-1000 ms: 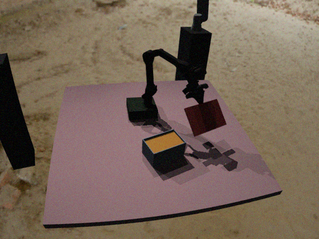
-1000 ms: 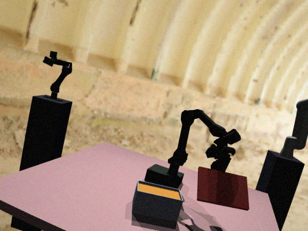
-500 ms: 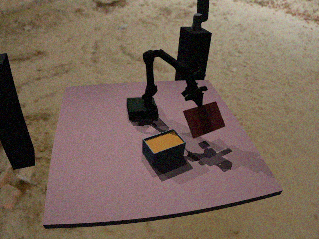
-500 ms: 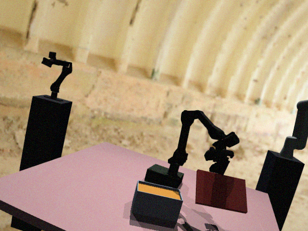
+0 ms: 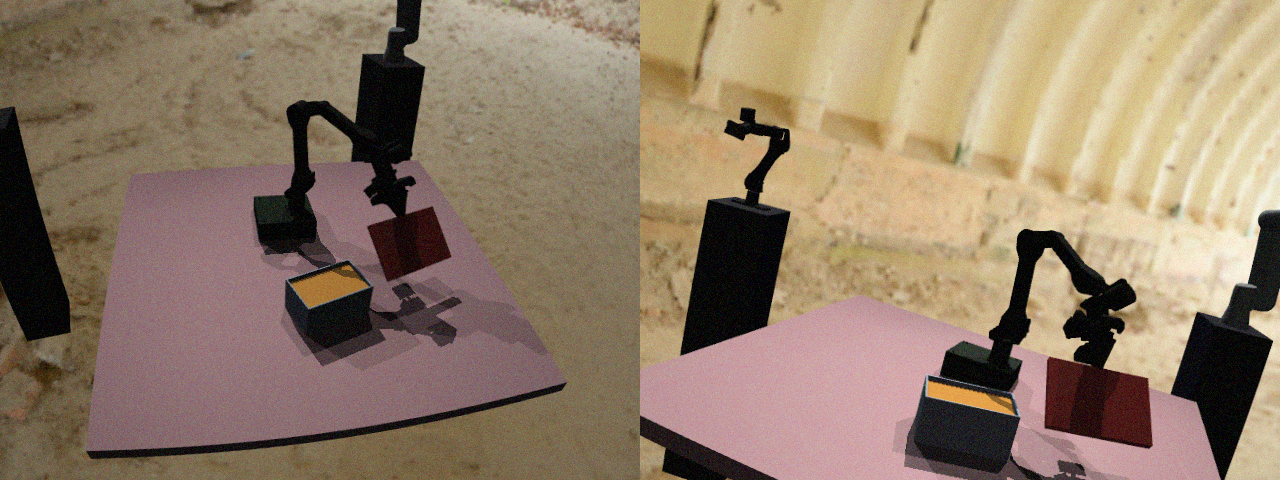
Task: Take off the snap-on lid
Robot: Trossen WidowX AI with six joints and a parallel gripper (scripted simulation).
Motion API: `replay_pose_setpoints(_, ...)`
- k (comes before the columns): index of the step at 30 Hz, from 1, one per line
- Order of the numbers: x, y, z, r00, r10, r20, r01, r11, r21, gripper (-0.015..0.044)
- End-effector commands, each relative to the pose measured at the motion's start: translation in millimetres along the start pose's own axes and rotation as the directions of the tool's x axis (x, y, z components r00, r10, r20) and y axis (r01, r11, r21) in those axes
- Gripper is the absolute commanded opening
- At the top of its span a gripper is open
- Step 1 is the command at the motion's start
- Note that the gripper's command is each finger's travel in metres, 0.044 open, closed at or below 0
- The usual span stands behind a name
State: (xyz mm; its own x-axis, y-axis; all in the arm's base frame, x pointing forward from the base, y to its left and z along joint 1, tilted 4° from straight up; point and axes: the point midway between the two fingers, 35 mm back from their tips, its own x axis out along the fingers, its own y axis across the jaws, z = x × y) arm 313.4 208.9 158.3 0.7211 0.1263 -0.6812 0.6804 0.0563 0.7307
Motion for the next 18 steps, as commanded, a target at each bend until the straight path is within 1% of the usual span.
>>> replay_pose_setpoints(1, 2, 0, 1, 1.000, 0.009, 0.005, -0.009, 1.000, 0.008, 0.0000)
replay_pose_setpoints(18, 11, -11, 0, 1.000, 0.009, 0.005, -0.009, 1.000, 0.008, 0.0000)
